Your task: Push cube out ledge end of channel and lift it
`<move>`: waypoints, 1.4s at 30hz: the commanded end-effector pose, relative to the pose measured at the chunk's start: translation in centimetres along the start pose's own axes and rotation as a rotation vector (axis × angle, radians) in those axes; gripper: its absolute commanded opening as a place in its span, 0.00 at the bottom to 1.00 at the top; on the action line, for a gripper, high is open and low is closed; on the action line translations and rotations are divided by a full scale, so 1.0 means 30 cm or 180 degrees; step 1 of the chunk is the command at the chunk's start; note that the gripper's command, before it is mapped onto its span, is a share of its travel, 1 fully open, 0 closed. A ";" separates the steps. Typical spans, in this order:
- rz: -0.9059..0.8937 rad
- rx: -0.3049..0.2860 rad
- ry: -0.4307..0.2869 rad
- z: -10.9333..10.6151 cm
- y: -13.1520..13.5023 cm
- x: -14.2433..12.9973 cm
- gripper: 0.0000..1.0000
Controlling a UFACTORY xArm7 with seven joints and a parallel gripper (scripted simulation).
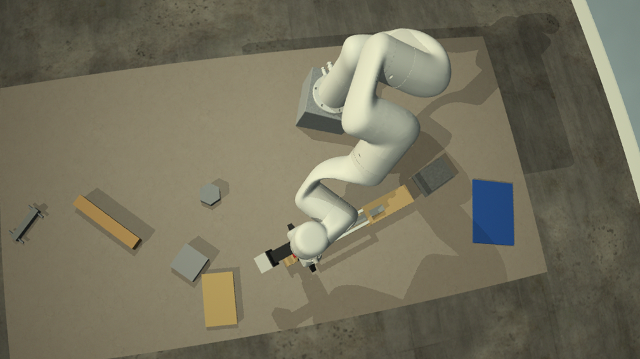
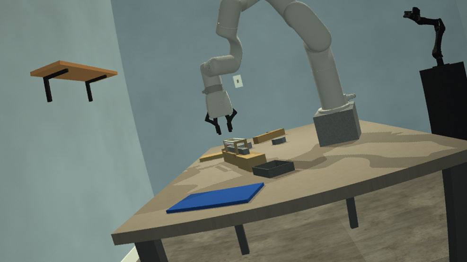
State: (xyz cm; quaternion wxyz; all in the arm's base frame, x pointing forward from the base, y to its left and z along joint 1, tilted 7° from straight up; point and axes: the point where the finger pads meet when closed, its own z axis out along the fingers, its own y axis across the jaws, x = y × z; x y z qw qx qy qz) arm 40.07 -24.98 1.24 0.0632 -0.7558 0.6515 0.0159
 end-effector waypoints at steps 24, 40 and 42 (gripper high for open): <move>0.0002 0.0010 0.0009 0.156 -0.005 0.006 0.43; 0.0002 0.0010 0.0009 0.229 -0.006 0.006 0.43; 0.0002 0.0010 0.0009 0.229 -0.006 0.006 0.43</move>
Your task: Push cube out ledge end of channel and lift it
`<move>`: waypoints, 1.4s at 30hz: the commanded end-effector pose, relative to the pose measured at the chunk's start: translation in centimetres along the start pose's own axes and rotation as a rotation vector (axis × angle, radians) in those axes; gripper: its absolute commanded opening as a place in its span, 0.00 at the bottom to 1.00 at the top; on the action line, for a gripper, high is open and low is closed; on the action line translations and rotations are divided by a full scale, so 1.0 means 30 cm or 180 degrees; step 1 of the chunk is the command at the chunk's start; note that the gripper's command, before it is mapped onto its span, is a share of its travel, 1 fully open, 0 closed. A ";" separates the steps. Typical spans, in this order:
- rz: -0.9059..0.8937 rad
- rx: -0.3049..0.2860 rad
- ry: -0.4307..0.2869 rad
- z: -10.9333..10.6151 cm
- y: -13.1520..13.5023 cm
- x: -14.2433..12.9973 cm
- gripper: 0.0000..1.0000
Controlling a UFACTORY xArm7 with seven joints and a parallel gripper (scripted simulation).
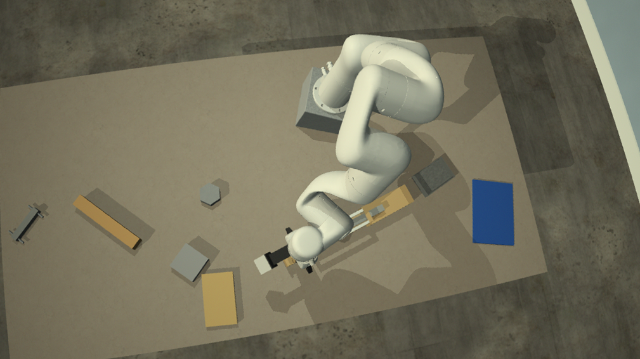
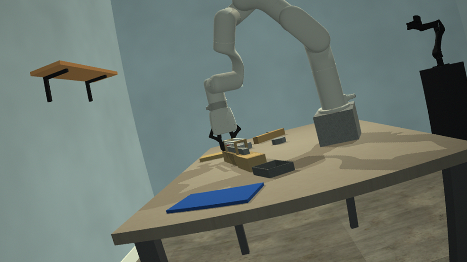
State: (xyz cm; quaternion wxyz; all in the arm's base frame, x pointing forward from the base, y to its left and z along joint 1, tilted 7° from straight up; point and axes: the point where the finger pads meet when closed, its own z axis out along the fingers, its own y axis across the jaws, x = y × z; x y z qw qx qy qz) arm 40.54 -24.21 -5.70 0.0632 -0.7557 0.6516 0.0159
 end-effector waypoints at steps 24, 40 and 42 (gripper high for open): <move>0.0001 0.0010 0.0009 -0.004 -0.004 0.004 0.00; 0.0001 0.0010 0.0009 -0.004 -0.004 0.004 0.00; 0.0001 0.0010 0.0009 -0.004 -0.004 0.004 0.00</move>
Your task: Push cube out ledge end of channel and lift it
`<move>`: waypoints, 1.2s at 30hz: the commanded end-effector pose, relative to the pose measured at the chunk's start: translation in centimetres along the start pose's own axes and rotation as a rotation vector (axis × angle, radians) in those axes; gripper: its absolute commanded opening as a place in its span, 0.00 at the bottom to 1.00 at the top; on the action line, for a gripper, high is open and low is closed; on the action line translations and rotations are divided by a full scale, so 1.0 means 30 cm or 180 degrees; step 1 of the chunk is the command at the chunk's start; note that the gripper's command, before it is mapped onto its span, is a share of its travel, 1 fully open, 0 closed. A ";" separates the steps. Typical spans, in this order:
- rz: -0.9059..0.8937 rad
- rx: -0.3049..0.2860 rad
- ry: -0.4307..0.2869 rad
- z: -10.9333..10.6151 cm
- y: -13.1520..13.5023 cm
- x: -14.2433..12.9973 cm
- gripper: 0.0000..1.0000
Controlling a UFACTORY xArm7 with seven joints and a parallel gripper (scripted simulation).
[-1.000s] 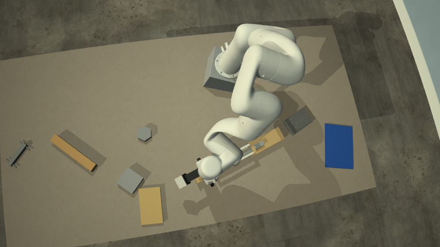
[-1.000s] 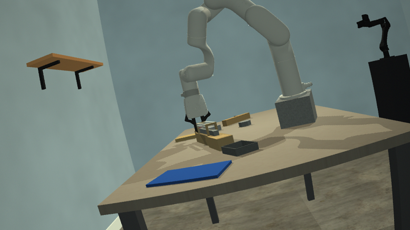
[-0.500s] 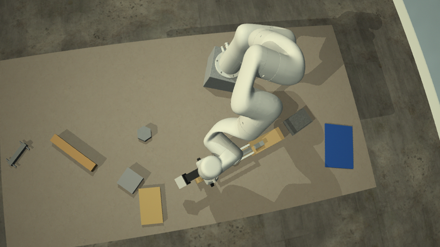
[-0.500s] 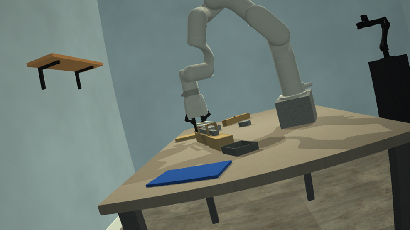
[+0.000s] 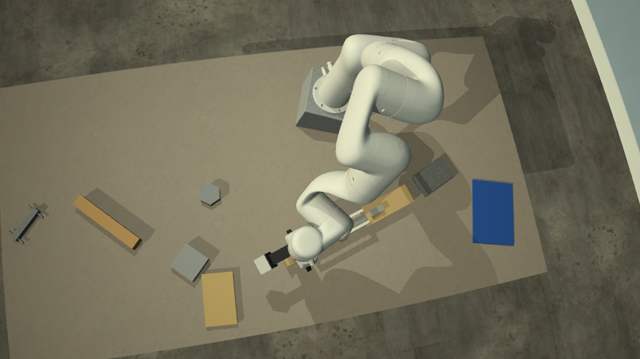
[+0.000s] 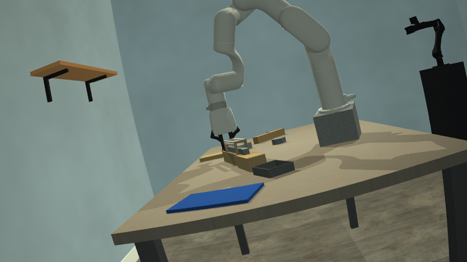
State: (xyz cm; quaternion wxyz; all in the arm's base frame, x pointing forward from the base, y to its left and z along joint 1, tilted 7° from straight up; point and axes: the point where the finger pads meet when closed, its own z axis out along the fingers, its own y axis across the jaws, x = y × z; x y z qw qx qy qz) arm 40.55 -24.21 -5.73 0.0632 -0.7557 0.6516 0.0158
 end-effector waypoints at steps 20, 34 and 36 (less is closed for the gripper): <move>0.0001 0.0010 0.0009 -0.273 -0.003 0.003 0.00; 0.0001 0.0009 0.0009 -0.275 -0.003 0.003 0.00; 0.0001 0.0009 0.0009 -0.275 -0.003 0.003 0.00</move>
